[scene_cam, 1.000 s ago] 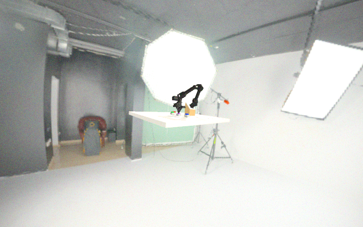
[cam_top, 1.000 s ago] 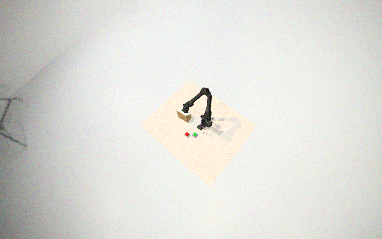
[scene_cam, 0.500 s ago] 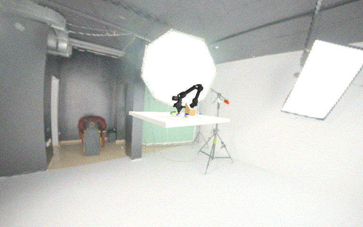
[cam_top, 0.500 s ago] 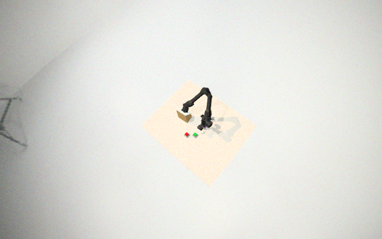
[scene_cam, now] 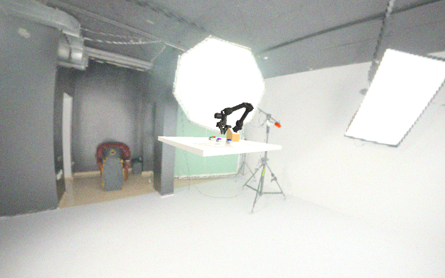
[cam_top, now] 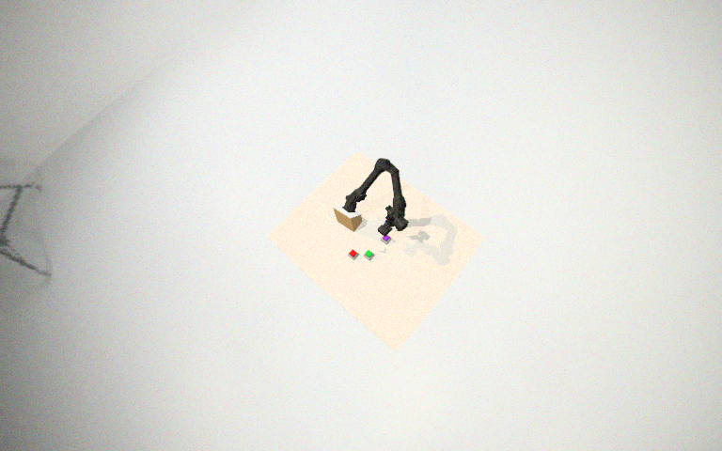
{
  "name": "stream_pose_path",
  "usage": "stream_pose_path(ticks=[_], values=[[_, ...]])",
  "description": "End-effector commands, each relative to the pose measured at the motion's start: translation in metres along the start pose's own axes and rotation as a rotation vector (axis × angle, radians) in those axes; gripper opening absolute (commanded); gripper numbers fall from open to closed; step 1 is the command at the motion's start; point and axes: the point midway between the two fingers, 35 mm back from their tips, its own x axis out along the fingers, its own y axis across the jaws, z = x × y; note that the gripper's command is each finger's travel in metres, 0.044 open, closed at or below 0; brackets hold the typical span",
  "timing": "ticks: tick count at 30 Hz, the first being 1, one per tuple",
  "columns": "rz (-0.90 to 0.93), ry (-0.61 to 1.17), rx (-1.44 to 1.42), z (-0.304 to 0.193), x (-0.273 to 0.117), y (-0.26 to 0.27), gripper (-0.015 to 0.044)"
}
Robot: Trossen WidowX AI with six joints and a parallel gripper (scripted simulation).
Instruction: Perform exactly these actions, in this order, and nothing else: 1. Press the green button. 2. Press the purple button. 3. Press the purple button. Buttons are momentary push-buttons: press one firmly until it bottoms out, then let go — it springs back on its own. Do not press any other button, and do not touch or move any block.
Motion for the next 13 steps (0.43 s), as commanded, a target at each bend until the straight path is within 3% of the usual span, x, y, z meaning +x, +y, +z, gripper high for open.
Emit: stream_pose_path(ticks=[1, 7, 13], values=[[0.004, -0.02, -0.022, -0.006, -0.027, 0.064, 0.0256], [0.012, -0.018, -0.022, -0.028, -0.045, 0.112, 0.04], [0.012, -0.018, -0.022, -0.028, -0.045, 0.112, 0.04]])
